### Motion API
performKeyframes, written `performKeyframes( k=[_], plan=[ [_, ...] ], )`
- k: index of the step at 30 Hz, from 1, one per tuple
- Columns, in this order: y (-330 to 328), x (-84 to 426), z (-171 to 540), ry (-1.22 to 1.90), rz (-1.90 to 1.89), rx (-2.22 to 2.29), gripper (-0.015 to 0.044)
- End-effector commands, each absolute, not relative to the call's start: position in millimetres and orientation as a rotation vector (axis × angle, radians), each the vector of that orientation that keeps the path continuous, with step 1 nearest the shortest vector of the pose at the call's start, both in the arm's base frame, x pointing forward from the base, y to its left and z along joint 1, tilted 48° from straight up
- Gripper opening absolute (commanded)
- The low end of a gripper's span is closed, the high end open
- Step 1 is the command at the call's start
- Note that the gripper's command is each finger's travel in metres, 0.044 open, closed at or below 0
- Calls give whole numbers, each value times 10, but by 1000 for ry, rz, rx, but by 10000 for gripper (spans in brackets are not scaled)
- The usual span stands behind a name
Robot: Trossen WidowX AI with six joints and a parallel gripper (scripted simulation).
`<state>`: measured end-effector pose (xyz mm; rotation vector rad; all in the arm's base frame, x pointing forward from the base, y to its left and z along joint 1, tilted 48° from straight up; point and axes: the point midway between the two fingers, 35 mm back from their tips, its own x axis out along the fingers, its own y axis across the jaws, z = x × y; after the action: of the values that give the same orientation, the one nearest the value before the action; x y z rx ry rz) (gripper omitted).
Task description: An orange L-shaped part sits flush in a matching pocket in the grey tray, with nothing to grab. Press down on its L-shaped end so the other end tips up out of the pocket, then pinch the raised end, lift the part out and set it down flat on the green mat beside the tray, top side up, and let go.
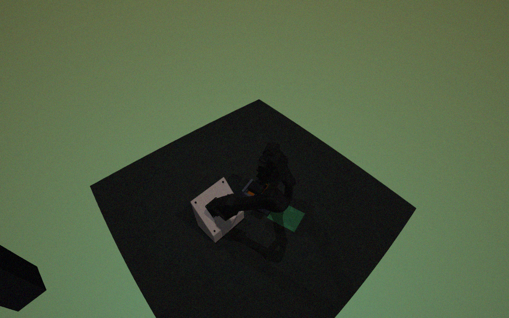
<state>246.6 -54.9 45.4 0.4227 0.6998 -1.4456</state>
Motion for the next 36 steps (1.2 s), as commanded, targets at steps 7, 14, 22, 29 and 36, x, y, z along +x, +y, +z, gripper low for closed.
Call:
performKeyframes(
  k=[7,14,22,29,36],
  plan=[
    [-404,2483,566,704,-1443,438,0],
    [-323,2485,638,704,-1443,438,0],
    [-229,2487,721,705,-1443,438,0],
    [-167,2488,778,705,-1443,438,0],
    [-143,2487,800,705,-1443,438,0]
  ],
)
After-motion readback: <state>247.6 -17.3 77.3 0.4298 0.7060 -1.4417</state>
